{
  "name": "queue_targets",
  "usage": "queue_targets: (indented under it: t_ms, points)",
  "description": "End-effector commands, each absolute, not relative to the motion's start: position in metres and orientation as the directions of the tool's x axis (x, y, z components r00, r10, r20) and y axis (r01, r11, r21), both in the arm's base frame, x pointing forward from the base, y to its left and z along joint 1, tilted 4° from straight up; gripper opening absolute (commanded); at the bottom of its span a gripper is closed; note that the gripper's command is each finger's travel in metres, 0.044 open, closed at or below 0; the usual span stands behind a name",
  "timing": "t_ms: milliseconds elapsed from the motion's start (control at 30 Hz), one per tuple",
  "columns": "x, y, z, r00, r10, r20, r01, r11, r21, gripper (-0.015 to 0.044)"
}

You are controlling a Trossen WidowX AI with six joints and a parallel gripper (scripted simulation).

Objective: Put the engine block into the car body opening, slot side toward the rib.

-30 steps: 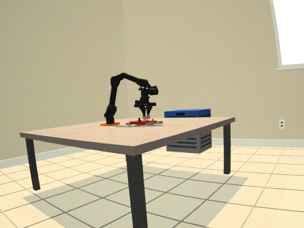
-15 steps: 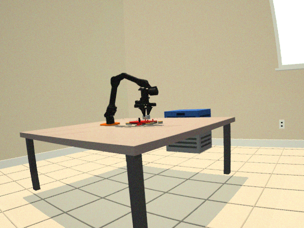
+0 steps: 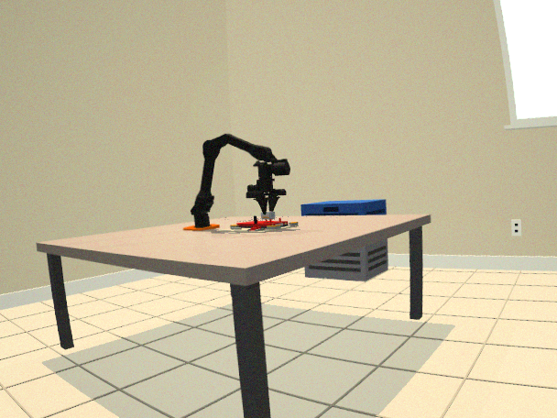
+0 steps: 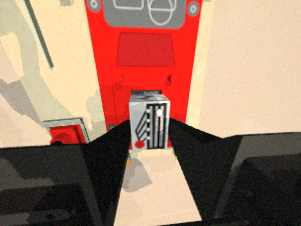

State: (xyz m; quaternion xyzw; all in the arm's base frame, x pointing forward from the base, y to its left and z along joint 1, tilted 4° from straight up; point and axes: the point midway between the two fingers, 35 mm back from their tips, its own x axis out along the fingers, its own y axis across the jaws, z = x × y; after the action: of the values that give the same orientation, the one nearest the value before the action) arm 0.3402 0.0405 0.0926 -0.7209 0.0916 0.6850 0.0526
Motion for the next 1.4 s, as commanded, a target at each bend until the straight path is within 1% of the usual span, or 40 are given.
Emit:
queue_targets:
  t_ms: [0, 1367]
  points:
    - [0.3399, 0.0399, 0.0911, 0.044, -0.062, -0.997, -0.199, -0.979, 0.052, 0.0159]
    - [0.3403, 0.0393, 0.0837, 0.044, -0.062, -0.997, -0.208, -0.977, 0.052, 0.0159]
